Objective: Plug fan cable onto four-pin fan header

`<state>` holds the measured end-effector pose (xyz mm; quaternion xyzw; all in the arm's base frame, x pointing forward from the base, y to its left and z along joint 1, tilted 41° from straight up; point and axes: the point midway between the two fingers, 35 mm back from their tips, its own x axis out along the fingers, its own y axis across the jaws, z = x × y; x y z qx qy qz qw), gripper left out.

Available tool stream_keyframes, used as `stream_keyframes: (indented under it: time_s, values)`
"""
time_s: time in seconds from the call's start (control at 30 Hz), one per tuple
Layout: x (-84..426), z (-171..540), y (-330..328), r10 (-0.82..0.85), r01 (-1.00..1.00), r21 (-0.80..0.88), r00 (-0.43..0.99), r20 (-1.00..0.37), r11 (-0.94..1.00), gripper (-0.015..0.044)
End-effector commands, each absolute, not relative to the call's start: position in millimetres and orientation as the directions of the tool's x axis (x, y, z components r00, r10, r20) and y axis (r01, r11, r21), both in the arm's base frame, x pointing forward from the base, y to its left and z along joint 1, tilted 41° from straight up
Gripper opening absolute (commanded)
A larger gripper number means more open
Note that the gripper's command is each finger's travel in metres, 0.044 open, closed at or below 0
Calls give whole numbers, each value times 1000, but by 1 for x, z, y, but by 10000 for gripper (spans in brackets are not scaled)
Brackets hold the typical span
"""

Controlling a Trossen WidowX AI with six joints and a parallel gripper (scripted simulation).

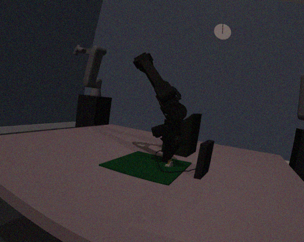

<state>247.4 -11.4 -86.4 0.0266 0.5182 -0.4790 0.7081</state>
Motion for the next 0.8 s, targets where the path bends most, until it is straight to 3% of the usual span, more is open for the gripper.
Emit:
stream_keyframes:
  time_s: [0.0, 0.3, 0.77]
  values:
    - [250, -70, 5, -650, 708, -456, 5, -760, 539, 0]
    - [250, -53, 21, -653, 692, -472, -1, -757, 546, 0]
    - [256, -54, 23, -653, 279, -627, -1, -757, 727, 0]
